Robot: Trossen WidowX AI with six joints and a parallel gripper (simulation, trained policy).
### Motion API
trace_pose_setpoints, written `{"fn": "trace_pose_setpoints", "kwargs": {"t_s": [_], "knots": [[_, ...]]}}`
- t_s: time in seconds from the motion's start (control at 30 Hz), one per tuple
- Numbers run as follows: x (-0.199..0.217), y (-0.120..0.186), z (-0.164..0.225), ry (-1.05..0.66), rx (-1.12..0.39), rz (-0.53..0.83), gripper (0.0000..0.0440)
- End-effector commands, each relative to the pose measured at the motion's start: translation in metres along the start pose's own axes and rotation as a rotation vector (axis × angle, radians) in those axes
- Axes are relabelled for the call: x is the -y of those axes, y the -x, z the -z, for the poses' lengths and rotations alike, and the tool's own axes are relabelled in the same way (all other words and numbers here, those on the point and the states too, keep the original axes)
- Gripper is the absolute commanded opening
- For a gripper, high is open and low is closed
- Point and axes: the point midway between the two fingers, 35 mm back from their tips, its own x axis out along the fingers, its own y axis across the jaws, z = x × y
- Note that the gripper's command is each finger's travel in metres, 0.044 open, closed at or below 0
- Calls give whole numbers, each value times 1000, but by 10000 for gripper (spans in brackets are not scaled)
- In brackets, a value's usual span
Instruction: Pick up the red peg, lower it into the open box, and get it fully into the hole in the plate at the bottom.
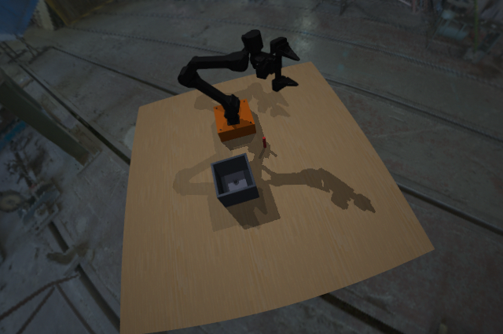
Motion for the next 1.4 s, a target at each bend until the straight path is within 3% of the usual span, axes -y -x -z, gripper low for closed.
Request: {"fn": "trace_pose_setpoints", "kwargs": {"t_s": [0.0, 0.27, 0.53, 0.97, 1.37], "knots": [[28, -22, 0, 14, -48, 172, 440], [89, -35, -16, 5, -49, 483, 440], [141, -26, -38, -48, -9, 775, 440], [210, 20, -64, -186, 68, 1208, 440], [247, 66, -64, -290, 99, 1510, 440]]}}
